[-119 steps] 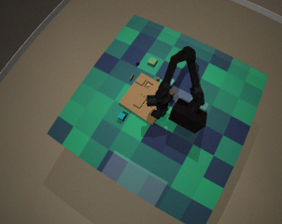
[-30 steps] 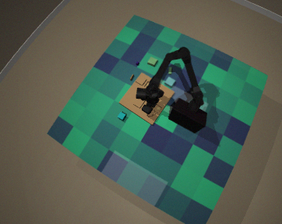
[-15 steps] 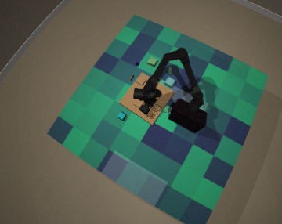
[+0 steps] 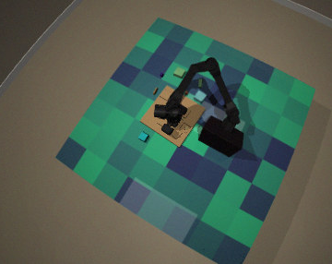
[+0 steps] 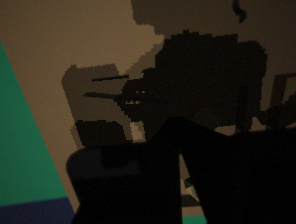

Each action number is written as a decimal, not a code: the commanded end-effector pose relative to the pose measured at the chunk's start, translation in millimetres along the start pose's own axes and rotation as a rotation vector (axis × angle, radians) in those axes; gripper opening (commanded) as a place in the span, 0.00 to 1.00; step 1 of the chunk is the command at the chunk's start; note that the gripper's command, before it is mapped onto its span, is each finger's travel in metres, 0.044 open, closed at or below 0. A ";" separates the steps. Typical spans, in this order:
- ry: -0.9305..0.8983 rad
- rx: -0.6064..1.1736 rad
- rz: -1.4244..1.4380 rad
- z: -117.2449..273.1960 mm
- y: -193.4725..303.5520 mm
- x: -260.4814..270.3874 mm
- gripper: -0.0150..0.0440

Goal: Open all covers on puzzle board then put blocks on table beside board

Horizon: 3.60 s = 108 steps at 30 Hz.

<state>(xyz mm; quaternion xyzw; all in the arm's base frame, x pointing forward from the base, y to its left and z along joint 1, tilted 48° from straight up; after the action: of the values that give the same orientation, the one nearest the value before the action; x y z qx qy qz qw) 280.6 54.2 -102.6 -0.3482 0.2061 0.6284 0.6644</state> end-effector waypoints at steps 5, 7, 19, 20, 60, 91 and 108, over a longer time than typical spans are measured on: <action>0.000 0.001 -0.004 -0.4 -4.0 10.2 0.25; 0.000 0.001 -0.004 -0.4 -5.1 12.6 0.25; -0.002 0.001 -0.004 10.2 -7.3 16.3 0.25; -0.002 0.001 -0.004 11.5 -7.4 16.4 0.25; -0.001 0.003 -0.786 51.9 -16.7 31.5 0.25; -0.003 0.005 -1.576 59.5 -25.0 45.1 0.25; -0.004 0.005 -1.576 52.0 -25.4 45.5 0.25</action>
<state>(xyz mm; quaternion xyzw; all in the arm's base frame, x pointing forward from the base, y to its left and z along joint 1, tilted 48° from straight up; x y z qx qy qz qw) 302.4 126.5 -92.2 -0.3887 -0.1029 -0.0296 0.9151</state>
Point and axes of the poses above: the point midway between the two fingers, 35 mm back from their tips, its own z axis back along the fingers, its own x axis across the jaws, y = z × x, the point moved 2 cm from there along z, back along the fingers, and after that the axes turned 10 degrees about -z, right-handed, at the moved point
